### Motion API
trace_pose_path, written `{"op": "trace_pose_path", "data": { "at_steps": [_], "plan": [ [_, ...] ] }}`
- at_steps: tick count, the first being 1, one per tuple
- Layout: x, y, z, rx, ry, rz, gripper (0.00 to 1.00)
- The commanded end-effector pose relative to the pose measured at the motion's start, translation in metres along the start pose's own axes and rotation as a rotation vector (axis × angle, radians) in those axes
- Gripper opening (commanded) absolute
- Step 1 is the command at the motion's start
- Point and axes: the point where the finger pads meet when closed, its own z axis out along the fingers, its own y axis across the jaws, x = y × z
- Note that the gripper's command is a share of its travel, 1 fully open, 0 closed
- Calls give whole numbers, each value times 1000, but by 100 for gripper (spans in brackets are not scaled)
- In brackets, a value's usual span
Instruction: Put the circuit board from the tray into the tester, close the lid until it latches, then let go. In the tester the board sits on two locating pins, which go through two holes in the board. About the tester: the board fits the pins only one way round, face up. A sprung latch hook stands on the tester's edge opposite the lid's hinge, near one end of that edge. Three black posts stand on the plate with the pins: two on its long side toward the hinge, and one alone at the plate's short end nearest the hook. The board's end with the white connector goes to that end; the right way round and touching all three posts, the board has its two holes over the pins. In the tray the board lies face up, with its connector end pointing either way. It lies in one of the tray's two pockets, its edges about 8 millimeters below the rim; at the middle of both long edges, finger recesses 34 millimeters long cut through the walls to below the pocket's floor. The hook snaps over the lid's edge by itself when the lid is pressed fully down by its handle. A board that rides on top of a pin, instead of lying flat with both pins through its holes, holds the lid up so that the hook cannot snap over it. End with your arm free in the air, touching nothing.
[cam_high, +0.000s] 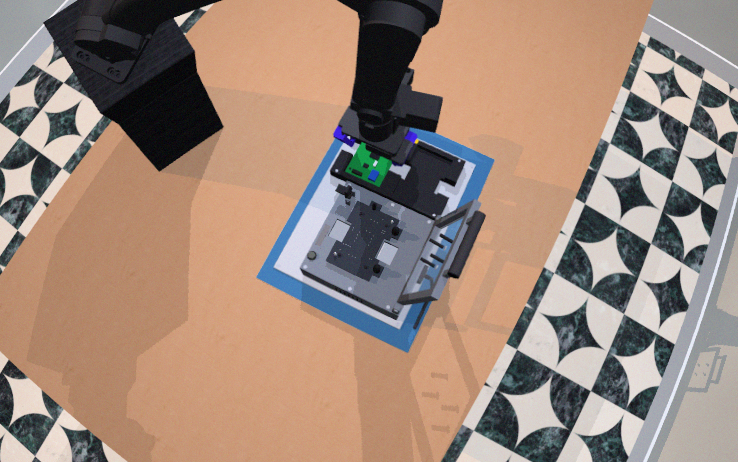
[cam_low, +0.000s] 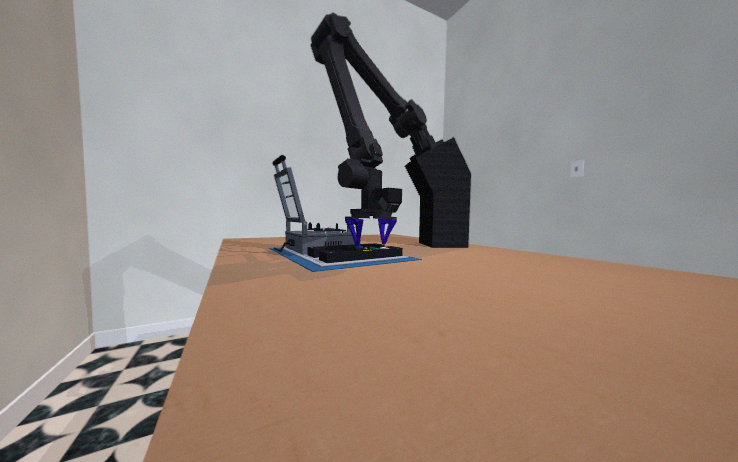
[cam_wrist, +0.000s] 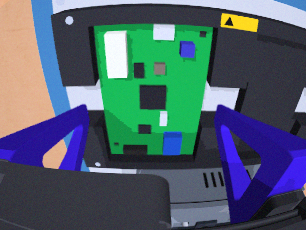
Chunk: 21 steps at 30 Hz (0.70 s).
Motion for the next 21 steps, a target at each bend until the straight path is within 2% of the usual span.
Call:
{"op": "trace_pose_path", "data": {
  "at_steps": [1, 21],
  "plan": [
    [6, -7, -1, 15, -2, 16, 92],
    [5, -6, 10, 12, -1, 10, 92]
  ]
}}
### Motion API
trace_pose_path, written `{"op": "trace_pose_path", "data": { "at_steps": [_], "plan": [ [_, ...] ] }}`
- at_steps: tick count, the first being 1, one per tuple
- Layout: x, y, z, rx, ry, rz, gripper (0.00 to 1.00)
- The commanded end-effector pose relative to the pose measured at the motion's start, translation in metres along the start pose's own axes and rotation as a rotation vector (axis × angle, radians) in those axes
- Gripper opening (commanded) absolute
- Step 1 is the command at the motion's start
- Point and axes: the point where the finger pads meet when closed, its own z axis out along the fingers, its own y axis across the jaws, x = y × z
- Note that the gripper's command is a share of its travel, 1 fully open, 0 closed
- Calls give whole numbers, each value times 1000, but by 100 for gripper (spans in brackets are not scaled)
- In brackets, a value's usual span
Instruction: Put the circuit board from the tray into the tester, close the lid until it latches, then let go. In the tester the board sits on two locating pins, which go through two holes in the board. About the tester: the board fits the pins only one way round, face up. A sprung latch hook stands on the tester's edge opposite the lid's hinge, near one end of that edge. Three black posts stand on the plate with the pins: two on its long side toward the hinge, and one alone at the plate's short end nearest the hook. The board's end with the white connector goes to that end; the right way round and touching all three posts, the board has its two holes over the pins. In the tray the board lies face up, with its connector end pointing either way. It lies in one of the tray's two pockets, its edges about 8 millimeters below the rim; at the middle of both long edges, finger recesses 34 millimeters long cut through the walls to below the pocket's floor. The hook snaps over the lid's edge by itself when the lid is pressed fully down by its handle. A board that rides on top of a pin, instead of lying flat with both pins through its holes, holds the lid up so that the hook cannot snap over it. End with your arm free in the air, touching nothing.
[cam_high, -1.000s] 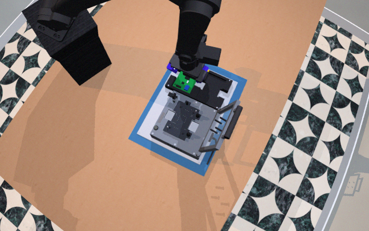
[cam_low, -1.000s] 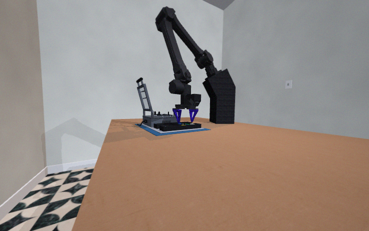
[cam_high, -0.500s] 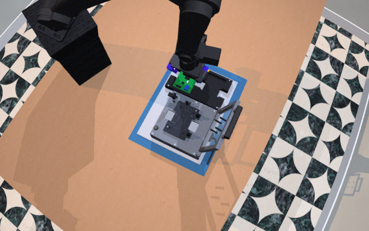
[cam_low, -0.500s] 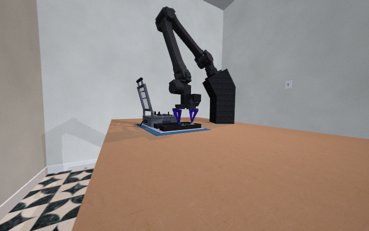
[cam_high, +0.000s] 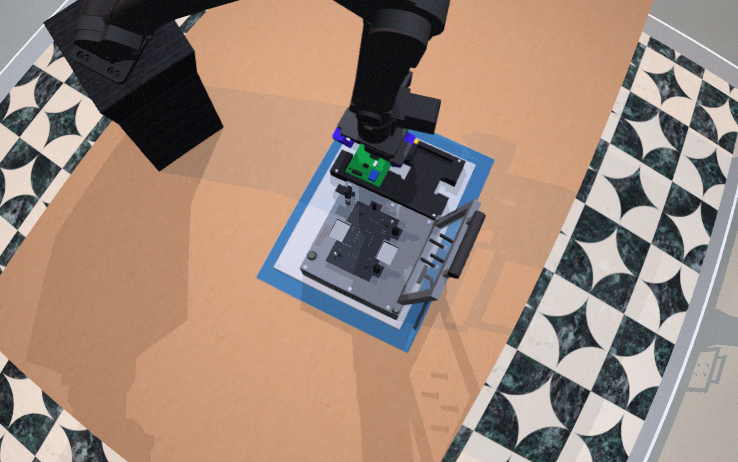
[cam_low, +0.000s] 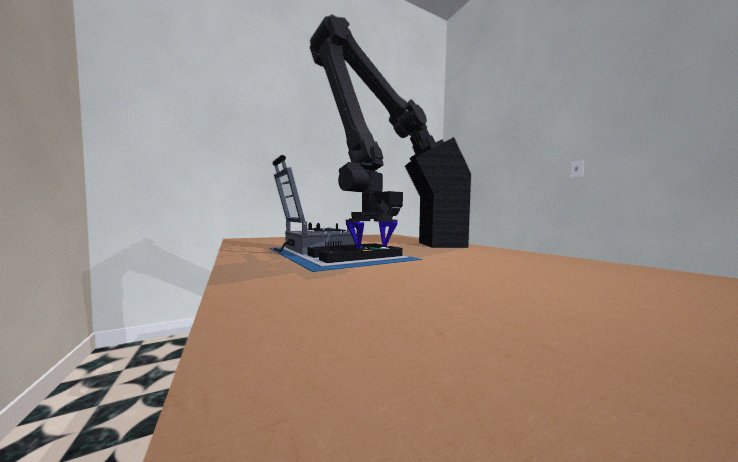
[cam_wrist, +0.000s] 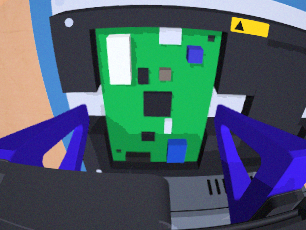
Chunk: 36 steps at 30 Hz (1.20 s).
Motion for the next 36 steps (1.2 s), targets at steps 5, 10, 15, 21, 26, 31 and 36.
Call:
{"op": "trace_pose_path", "data": {
  "at_steps": [5, 10, 15, 21, 26, 31, 36],
  "plan": [
    [5, -11, 4, 20, -3, 15, 92],
    [5, -8, 8, 15, -2, 13, 92],
    [5, -7, 10, 13, -2, 12, 92],
    [5, -14, 7, 27, -4, 19, 92],
    [5, -17, 5, 33, -6, 21, 92],
    [5, -19, 4, 35, -6, 23, 92],
    [5, -19, 4, 36, -6, 23, 92]
  ]
}}
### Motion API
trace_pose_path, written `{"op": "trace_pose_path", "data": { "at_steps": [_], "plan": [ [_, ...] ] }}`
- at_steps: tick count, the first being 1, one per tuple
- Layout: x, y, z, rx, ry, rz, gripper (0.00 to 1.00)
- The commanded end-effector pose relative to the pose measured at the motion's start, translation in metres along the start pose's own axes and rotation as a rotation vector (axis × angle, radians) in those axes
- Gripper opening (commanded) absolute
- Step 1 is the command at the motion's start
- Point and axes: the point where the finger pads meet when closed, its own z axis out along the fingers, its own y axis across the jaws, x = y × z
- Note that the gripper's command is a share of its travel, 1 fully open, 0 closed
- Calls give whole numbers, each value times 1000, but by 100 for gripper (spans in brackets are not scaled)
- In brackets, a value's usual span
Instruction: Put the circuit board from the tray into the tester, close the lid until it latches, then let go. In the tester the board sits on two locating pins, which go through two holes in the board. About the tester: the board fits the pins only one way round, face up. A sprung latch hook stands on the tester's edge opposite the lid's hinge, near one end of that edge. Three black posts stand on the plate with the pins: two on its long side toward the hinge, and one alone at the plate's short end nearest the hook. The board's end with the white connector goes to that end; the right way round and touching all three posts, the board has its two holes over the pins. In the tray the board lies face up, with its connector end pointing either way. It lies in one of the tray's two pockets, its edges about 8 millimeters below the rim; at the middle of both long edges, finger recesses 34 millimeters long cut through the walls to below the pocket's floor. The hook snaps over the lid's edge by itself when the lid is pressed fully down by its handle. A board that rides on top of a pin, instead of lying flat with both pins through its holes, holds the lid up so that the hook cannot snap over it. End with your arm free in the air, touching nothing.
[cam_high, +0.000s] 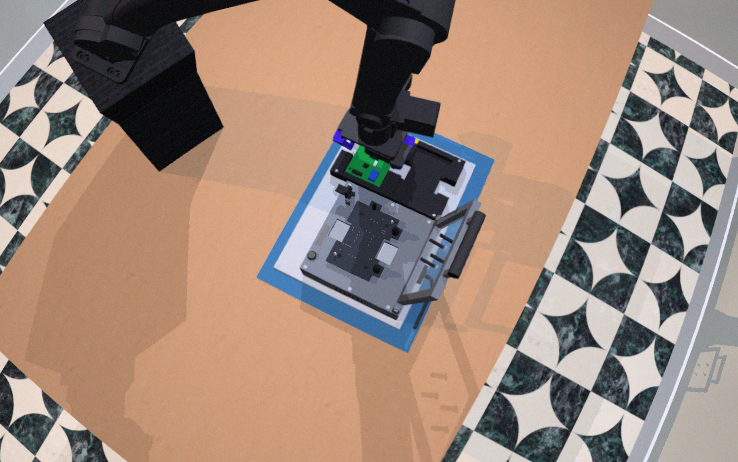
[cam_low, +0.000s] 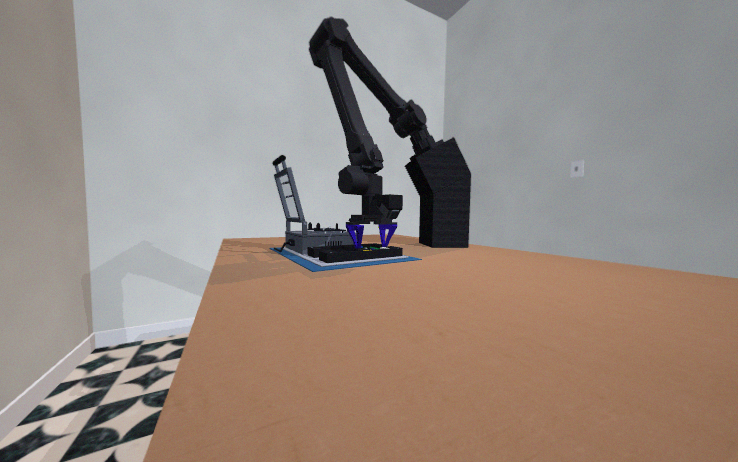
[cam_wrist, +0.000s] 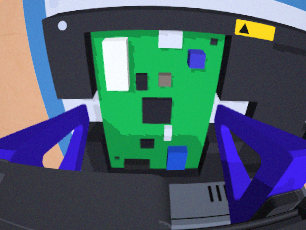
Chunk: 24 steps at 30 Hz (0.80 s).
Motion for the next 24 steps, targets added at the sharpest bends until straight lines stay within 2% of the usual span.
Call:
{"op": "trace_pose_path", "data": {
  "at_steps": [1, 24],
  "plan": [
    [5, -19, -4, 35, -6, 22, 92],
    [5, -19, -4, 36, -6, 23, 92]
  ]
}}
